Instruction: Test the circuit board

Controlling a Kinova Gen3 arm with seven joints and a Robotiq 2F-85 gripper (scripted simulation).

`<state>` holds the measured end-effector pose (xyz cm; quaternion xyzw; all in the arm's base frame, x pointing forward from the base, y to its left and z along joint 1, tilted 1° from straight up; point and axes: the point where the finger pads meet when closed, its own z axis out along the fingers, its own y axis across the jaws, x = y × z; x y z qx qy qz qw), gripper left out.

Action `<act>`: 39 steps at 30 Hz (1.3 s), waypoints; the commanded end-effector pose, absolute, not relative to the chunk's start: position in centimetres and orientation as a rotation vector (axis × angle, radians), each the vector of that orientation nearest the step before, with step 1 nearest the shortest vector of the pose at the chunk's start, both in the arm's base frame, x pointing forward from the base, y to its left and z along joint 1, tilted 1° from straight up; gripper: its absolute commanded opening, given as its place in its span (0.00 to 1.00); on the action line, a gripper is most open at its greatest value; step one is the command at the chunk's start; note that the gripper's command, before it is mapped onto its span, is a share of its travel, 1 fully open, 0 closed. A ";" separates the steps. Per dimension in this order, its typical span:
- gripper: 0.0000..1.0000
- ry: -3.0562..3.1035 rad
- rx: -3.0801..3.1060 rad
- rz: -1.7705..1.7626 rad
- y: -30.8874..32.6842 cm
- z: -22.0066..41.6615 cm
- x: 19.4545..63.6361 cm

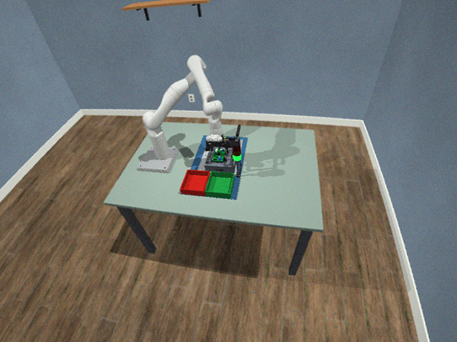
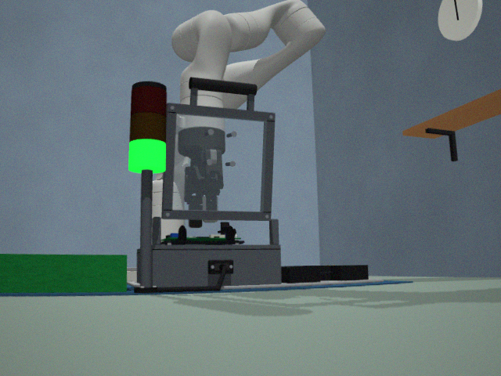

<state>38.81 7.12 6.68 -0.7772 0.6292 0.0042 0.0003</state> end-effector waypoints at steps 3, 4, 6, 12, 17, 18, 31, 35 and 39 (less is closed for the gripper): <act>1.00 1.992 -2.443 0.016 6.7 5.0 38.6; 1.00 1.992 -2.443 0.016 6.7 4.8 38.6; 1.00 1.992 -2.443 0.016 6.7 4.5 38.6; 1.00 1.992 -2.443 0.016 6.7 4.3 38.6; 1.00 1.992 -2.443 0.016 6.7 4.3 38.6; 1.00 1.992 -2.443 0.016 6.7 4.3 38.6; 0.93 1.992 -2.443 0.016 6.7 4.3 38.6; 0.93 1.992 -2.443 0.016 6.7 4.3 38.6; 0.93 1.992 -2.443 0.016 6.7 4.3 38.6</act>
